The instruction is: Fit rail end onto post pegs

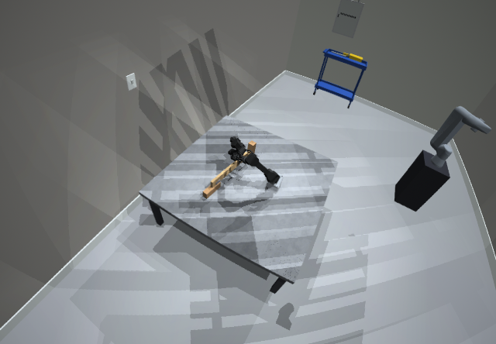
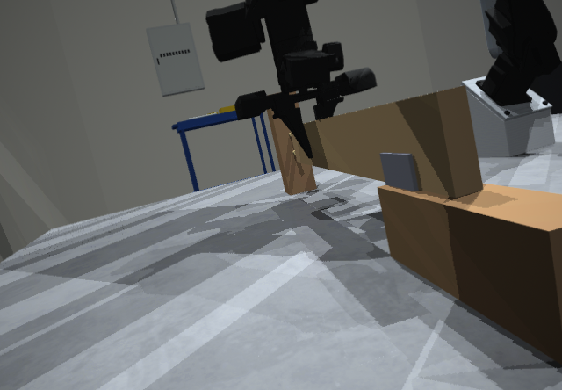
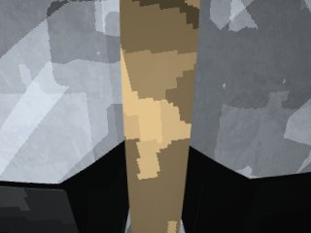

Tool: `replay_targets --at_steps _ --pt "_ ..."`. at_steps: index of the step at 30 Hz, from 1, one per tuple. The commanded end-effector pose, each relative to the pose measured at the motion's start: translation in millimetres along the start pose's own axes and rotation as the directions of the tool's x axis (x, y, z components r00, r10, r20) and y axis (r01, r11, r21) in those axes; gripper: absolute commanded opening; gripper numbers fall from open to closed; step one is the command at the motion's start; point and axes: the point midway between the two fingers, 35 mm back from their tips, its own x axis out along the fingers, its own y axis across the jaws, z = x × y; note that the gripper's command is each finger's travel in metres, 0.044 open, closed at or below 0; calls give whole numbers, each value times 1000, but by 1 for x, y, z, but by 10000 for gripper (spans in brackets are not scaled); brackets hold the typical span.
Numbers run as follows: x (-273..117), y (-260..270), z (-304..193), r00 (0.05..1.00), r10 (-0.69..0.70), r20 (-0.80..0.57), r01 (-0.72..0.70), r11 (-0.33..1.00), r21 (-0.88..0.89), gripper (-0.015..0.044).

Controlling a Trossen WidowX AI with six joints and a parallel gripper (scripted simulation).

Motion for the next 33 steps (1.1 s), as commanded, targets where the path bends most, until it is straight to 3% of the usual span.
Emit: replay_targets --at_steps 1,33 --pt "-3 -2 -4 1000 -11 -1 11 1000 0 0" --pt "-4 -2 -13 1000 -11 -2 11 1000 0 0"
